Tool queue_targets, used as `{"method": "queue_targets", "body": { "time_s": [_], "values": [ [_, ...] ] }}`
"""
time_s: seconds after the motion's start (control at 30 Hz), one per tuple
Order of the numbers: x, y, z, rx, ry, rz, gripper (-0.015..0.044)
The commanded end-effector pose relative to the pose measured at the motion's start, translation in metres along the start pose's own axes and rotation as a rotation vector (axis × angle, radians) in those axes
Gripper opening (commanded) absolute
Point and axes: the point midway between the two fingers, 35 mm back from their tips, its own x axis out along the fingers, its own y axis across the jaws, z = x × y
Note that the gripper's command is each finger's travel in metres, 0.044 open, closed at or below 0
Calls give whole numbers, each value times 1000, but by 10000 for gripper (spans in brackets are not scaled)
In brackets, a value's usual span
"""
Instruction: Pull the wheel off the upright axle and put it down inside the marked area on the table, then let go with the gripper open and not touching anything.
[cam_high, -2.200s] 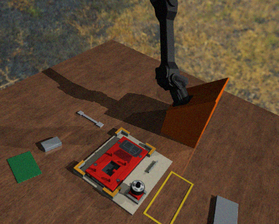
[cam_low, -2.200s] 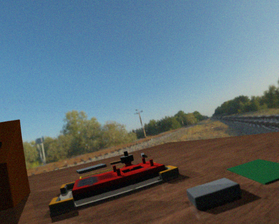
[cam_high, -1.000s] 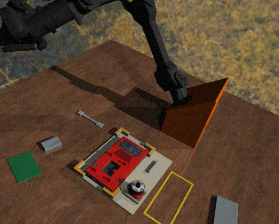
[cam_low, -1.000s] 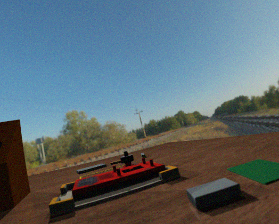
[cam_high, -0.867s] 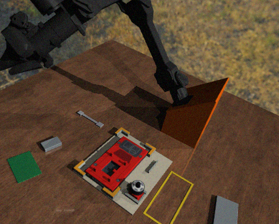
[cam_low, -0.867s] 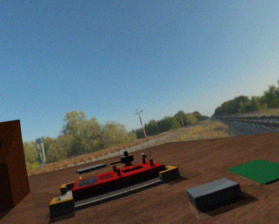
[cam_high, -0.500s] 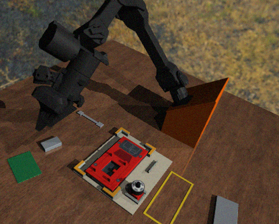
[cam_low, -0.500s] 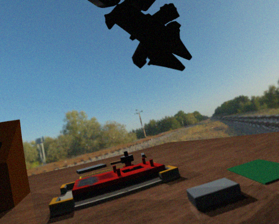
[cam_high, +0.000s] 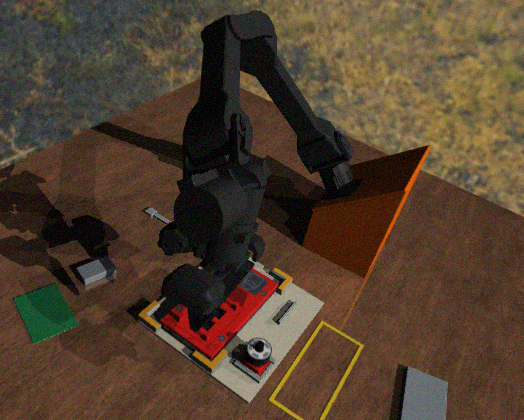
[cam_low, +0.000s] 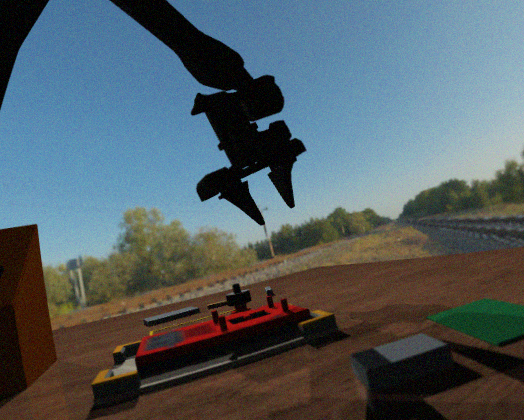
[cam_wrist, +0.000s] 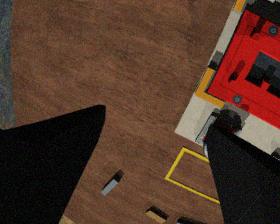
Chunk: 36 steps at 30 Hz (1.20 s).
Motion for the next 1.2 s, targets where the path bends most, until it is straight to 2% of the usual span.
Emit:
{"method": "queue_targets", "body": {
  "time_s": [0.0, 0.13, 0.67, 0.97, 1.17],
  "values": [
    [18, -45, -56, 90, -3, -205, 300],
    [23, -70, -77, 136, -43, -303, 300],
    [27, -65, -71, 138, -45, -306, 300],
    [90, -87, -70, 138, -47, -306, 300],
    [95, -90, -69, 138, -48, -306, 300]
  ]
}}
